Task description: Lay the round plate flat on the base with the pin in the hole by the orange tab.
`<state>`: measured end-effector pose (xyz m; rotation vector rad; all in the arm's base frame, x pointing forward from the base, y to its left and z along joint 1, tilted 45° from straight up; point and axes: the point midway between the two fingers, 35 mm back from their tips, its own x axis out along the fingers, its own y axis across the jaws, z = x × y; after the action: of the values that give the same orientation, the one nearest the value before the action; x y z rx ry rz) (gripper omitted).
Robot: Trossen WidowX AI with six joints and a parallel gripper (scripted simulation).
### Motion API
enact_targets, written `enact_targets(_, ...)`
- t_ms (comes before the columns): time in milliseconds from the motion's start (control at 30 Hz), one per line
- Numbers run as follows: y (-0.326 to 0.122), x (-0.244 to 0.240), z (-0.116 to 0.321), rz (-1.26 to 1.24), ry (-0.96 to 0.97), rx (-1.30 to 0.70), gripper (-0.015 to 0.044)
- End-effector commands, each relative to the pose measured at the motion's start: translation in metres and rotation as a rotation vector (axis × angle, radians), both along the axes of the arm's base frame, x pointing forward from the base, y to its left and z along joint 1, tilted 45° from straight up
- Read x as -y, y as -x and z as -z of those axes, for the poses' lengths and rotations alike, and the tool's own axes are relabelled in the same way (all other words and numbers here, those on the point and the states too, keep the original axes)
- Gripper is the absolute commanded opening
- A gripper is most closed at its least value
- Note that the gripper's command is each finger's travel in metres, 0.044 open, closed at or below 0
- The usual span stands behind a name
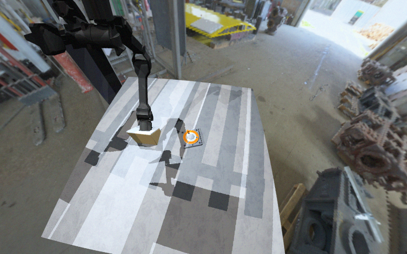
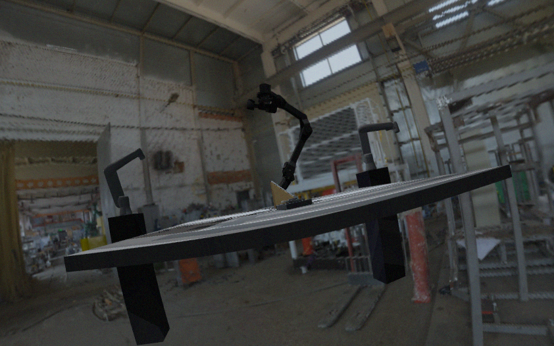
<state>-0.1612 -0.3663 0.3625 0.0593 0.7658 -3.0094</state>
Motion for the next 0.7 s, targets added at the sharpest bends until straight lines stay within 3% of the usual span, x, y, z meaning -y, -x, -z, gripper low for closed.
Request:
enact_targets(0, -0.003, 0.003, 0.003, -0.02, -0.011, 0.01, 0.0374)
enact_targets(233, -0.111, 0.056, 0.095, -0.551, -0.338, 0.268, 0.019)
enact_targets(300, -0.131, 0.058, 0.109, -0.628, -0.391, 0.305, 0.0137)
enact_targets(467, -0.229, 0.044, 0.178, -0.993, -0.671, 0.485, 0.0006)
enact_targets(667, -0.32, -0.011, 0.238, -1.32, -0.972, 0.666, 0.0)
